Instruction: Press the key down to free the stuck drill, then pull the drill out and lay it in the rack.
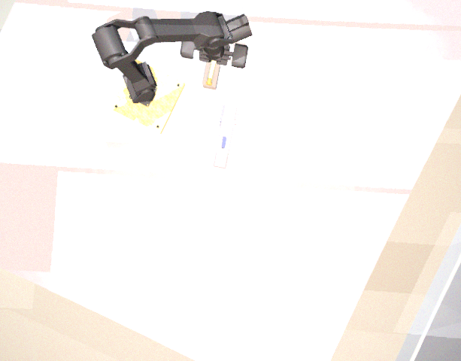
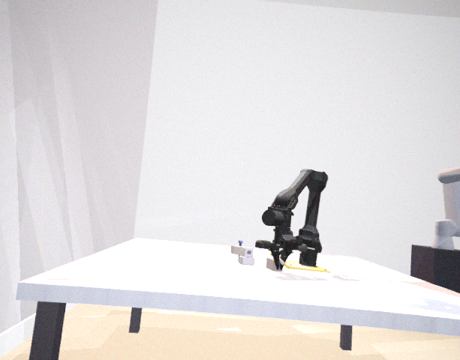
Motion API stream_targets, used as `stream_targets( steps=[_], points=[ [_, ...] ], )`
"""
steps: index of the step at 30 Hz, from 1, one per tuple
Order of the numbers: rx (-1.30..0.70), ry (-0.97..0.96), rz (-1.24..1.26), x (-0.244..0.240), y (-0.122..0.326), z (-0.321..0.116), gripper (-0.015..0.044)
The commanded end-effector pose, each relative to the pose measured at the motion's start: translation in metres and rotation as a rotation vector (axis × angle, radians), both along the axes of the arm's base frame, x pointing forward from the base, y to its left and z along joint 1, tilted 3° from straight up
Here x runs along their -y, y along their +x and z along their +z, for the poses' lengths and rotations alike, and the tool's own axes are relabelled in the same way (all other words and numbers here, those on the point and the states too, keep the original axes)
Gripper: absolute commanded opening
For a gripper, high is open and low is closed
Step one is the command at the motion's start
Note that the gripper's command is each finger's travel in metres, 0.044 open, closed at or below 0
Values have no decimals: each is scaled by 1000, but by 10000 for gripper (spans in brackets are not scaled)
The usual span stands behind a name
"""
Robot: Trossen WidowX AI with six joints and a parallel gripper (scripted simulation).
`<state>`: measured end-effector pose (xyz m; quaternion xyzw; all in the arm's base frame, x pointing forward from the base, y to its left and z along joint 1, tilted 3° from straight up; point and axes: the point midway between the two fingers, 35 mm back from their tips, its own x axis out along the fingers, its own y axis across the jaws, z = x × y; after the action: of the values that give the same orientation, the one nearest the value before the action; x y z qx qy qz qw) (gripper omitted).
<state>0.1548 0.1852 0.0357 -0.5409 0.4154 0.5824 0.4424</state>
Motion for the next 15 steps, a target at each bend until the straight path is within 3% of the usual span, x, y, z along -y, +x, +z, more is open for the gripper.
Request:
stream_targets(
  steps=[1, 15],
  points=[
    [-7, -19, -5, 4, -2, -7, 0],
    [-7, -19, -5, 6, -2, -7, 0]
  ],
)
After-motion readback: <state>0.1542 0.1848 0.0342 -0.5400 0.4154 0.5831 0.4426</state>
